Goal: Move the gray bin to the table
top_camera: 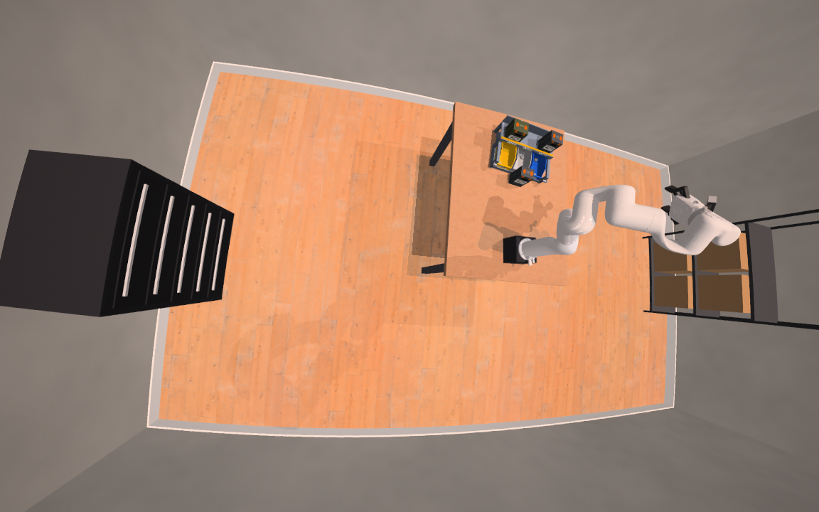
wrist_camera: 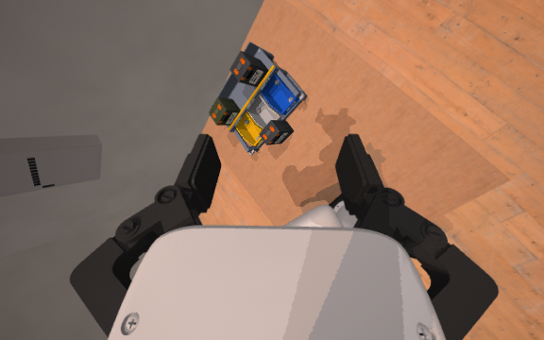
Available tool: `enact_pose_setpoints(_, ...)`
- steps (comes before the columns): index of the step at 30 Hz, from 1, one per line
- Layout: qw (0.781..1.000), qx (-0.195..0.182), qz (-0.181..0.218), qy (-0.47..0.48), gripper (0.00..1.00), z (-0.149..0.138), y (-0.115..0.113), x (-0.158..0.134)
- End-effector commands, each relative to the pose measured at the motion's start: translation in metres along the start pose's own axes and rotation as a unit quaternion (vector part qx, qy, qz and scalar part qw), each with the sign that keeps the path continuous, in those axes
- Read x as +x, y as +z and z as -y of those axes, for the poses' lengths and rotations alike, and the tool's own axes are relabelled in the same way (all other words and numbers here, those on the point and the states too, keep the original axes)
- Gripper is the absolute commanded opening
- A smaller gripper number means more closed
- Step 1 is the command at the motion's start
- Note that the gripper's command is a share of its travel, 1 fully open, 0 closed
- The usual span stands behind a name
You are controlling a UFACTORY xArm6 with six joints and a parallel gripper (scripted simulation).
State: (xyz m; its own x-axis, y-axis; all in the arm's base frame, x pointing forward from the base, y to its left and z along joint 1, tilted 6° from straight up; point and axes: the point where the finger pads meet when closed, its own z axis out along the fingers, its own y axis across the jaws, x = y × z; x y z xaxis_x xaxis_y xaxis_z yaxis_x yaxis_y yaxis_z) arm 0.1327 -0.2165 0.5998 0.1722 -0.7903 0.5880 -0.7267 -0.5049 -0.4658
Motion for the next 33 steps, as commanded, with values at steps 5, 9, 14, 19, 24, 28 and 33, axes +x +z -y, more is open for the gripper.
enact_pose_setpoints(5,0.995,-0.074,0.036,0.056,1.00,0.0018,-0.0003,-0.0001)
enact_pose_setpoints(9,0.995,-0.074,0.036,0.056,1.00,0.0018,-0.0003,-0.0001)
enact_pose_setpoints(14,0.989,-0.107,0.052,0.085,1.00,0.0017,-0.0004,0.0001)
enact_pose_setpoints(19,0.975,-0.163,0.078,0.130,1.00,0.0018,-0.0004,-0.0001)
enact_pose_setpoints(24,0.975,-0.163,0.078,0.130,1.00,0.0018,-0.0004,-0.0001)
enact_pose_setpoints(28,0.975,-0.163,0.078,0.130,1.00,0.0018,-0.0004,-0.0001)
enact_pose_setpoints(33,0.948,-0.232,0.111,0.189,1.00,0.0017,-0.0004,-0.0001)
